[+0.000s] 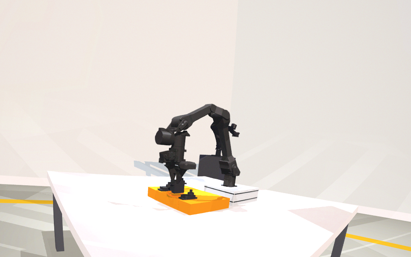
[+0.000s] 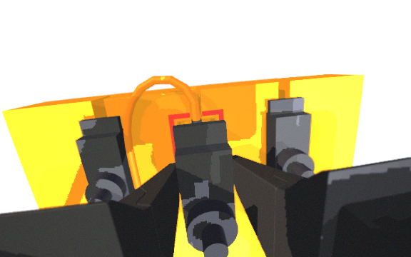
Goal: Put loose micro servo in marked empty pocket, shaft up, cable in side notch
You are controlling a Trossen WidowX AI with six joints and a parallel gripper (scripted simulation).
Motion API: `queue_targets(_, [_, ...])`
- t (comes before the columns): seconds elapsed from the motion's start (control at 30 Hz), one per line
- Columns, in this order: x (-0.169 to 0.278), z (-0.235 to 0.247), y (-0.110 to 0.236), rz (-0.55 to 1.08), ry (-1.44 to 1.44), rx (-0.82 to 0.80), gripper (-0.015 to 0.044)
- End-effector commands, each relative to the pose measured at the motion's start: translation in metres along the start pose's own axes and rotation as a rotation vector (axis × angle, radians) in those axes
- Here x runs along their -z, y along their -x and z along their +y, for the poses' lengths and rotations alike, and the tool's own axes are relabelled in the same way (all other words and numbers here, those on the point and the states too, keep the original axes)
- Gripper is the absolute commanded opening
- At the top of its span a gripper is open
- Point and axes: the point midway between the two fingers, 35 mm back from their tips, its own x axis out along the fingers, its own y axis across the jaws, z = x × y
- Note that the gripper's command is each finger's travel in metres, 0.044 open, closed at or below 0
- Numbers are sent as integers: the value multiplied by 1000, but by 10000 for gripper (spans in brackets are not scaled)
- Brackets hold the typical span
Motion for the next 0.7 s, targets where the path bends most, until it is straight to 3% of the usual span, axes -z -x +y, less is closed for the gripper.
queue_targets(0.0, [0, -1, 0, -4, -2, 2, 0])
queue_targets(0.67, [0, -1, -16, -3, -2, 2, 0])
